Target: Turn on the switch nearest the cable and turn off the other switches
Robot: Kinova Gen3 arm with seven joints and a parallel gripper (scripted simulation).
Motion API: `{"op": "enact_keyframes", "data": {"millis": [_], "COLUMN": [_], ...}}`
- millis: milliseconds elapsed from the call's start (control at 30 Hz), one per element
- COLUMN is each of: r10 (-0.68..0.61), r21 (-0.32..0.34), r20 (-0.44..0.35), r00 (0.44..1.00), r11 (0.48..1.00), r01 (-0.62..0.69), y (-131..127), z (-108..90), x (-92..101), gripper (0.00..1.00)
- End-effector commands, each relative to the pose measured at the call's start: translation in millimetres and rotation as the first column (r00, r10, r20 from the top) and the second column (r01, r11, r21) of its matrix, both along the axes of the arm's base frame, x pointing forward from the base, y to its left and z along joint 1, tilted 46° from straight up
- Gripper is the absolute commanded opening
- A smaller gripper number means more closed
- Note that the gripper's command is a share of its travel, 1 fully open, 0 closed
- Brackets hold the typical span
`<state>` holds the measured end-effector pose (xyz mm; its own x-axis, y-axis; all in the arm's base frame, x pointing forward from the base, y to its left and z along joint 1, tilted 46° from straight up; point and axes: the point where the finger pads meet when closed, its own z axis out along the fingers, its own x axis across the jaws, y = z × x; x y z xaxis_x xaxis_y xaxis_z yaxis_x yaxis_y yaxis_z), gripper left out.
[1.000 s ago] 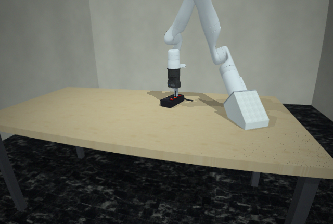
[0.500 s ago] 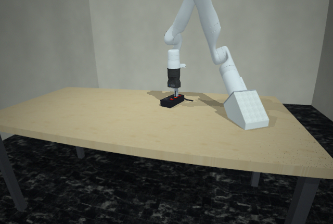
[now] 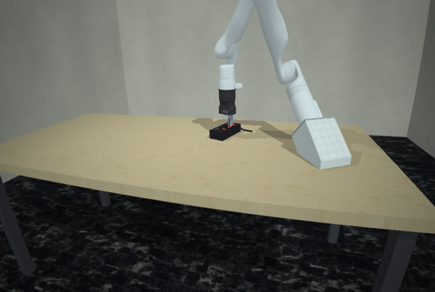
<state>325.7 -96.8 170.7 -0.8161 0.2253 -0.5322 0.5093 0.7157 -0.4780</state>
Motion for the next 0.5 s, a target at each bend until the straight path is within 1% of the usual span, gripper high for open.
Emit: {"op": "enact_keyframes", "data": {"millis": [0, 467], "r10": [0.002, 0.002], "r21": [-0.001, -0.001], "r20": [-0.003, -0.003], "r00": [1.0, 1.0], "r11": [1.0, 1.0], "r01": [-0.002, -0.002], "y": [-2.0, -5.5], "z": [-0.7, -4.3], "x": [-0.6, 0.8], "gripper": [0.0, 0.0]}}
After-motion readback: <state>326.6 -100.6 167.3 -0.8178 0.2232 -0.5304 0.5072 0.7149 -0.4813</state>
